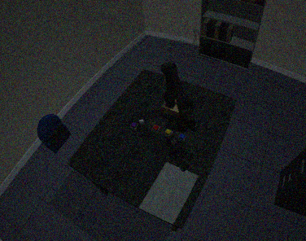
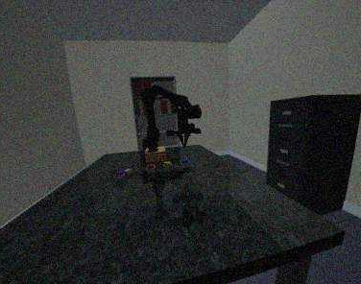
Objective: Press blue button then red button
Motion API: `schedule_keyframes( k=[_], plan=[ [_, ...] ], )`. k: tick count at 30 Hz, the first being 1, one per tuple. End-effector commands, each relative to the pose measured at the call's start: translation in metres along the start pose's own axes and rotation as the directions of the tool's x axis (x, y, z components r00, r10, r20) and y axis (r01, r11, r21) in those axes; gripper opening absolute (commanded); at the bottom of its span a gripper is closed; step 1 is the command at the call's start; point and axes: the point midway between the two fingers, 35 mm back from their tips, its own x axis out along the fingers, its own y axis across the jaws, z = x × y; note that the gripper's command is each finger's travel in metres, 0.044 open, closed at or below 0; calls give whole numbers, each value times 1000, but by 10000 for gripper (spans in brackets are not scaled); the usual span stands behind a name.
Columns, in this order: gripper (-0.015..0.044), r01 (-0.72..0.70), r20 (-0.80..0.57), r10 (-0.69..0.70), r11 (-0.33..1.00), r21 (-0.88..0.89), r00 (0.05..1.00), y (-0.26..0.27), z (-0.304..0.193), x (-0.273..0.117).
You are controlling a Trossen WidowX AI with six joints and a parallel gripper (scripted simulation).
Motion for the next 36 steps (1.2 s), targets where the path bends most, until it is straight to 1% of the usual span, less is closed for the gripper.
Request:
schedule_keyframes(
  k=[1, 4, 11, 19, 23, 28, 36],
  plan=[
    [20, -1, 1, 1, 1000, 5, 1000, -2, -2, -10],
    [20, 0, 0, 0, 1000, 5, 1000, -19, 6, -11],
    [20, 4, 0, -4, 1000, 4, 1000, -106, 25, -12],
    [20, 14, 2, -14, 1000, 4, 1000, -192, 11, -11],
    [20, 15, 3, -15, 1000, 4, 1000, -199, 8, -9],
    [20, 15, 2, -15, 1000, 4, 1000, -199, 8, 48],
    [20, 15, 2, -15, 1000, 4, 1000, -200, 8, 56]
  ],
)
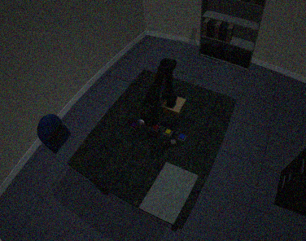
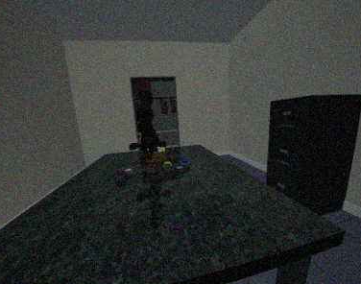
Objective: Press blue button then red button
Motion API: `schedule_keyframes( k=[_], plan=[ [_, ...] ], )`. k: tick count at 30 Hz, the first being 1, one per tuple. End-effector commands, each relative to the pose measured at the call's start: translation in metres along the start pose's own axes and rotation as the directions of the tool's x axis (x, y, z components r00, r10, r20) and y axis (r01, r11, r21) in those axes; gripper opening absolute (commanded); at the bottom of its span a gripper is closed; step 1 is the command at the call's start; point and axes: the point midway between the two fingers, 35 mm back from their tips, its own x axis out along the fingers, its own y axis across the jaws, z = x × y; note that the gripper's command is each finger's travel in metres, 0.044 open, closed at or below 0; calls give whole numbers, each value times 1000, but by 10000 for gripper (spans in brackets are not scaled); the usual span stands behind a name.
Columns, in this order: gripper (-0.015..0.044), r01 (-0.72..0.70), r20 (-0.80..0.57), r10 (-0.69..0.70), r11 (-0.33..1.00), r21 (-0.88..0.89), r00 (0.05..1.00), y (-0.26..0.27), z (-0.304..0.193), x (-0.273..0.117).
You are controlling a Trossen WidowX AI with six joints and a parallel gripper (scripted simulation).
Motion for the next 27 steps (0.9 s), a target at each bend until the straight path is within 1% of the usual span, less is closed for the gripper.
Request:
schedule_keyframes(
  k=[1, 17, 27],
  plan=[
    [20, -4, -9, 4, 1000, -5, 1000, 1, -1, 8],
    [20, -4, -9, 4, 1000, -5, 1000, 1, -2, 34],
    [20, -4, -9, 4, 1000, -5, 1000, 1, -2, 35]
  ],
)
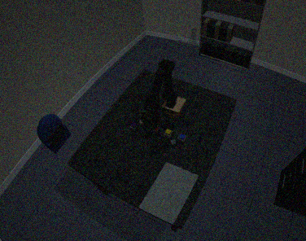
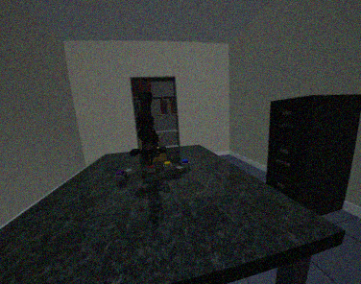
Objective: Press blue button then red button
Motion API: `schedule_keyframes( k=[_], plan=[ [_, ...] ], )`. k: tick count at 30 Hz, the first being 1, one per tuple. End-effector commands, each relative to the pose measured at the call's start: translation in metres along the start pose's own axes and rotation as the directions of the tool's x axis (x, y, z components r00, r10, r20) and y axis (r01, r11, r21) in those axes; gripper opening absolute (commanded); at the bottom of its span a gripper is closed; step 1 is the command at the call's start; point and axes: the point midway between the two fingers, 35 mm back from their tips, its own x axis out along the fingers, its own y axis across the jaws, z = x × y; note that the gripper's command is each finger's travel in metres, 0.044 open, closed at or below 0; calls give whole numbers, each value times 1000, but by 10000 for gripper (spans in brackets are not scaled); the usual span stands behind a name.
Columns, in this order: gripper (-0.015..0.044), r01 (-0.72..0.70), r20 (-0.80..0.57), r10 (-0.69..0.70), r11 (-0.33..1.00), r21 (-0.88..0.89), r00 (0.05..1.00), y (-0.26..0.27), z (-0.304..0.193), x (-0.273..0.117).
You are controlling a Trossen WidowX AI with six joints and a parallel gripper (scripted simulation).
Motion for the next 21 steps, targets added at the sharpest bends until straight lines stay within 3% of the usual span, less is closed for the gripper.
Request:
schedule_keyframes(
  k=[1, 9, 13, 17, 21],
  plan=[
    [20, -4, -8, 4, 1000, -5, 1000, 1, -1, 2],
    [20, -4, -8, 4, 1000, -5, 1000, 1, -1, 2],
    [20, -4, -8, 4, 1000, -4, 1000, 0, 0, -30],
    [20, -4, -8, 4, 1000, -5, 1000, 1, -1, -33],
    [125, -8, -8, 8, 1000, -5, 1000, 26, 17, -44]
  ],
)
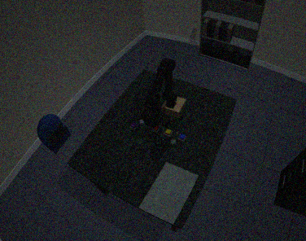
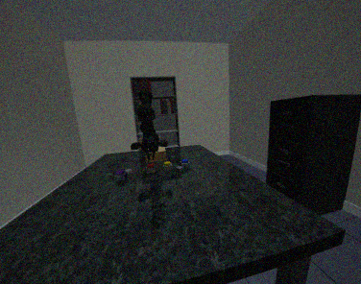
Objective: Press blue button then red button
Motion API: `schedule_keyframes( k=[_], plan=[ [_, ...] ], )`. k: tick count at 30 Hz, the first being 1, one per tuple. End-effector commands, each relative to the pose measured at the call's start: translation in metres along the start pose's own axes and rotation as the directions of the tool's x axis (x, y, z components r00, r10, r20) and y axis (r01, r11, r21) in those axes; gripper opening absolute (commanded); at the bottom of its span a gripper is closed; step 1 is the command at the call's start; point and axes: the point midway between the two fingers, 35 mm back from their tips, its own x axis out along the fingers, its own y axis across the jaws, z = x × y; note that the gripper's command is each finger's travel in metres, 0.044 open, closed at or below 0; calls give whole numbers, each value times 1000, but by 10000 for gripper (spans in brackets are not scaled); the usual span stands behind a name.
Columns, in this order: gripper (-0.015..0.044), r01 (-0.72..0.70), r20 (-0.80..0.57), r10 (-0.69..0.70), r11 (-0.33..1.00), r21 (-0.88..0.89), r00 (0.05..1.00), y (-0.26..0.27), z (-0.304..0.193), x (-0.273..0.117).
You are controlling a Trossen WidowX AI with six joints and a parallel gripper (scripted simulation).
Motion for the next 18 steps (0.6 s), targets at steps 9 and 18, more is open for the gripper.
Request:
schedule_keyframes(
  k=[9, 18],
  plan=[
    [361, -14, 10, 14, 1000, -6, 1000, 139, 39, -46],
    [400, -18, 11, 18, 1000, -6, 1000, 208, 25, -63]
  ],
)
